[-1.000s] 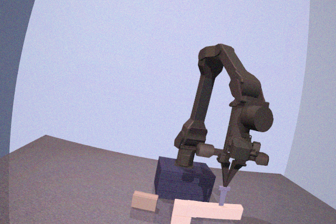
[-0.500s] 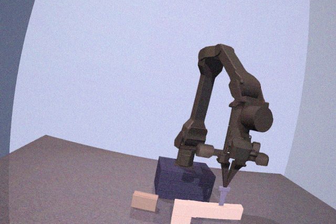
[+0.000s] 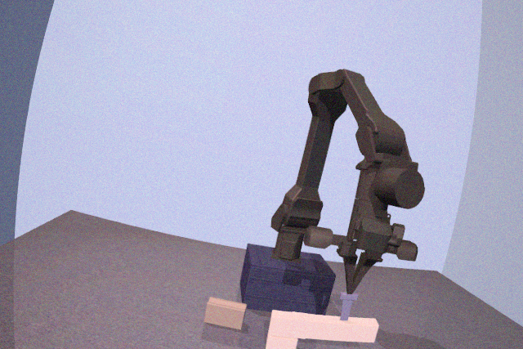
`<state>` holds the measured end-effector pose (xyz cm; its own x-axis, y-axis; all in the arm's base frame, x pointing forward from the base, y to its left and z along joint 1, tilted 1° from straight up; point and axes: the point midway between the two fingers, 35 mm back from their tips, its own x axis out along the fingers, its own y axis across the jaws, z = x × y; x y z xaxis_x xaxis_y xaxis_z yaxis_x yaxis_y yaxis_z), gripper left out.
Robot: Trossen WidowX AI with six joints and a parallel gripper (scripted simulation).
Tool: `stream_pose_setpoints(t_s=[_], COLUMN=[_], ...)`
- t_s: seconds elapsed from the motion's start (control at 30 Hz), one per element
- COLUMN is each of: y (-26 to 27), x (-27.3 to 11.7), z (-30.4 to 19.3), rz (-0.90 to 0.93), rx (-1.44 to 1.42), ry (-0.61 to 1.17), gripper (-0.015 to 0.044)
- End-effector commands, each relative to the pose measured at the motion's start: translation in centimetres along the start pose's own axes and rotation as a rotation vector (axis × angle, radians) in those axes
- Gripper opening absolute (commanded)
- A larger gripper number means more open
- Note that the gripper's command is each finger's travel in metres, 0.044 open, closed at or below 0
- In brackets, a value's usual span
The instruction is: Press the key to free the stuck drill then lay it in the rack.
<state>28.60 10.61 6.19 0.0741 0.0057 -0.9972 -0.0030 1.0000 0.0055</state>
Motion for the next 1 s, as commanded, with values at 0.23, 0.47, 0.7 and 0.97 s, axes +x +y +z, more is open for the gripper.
stream_pose_setpoints(t_s=[0.23,0.47,0.7,0.97], y=[0.7,0.7,0.1,-6.1], x=[2.6,-2.8,-3.9,0.2], z=[-0.5,0.5,0.7,1.0], rz=[0.008,0.008,0.008,-0.004], rx=[-0.011,-0.011,-0.055,-0.616], ry=[0.042,0.041,0.028,0.060], gripper=[0.0000,0.0184,0.0368,0.0440])
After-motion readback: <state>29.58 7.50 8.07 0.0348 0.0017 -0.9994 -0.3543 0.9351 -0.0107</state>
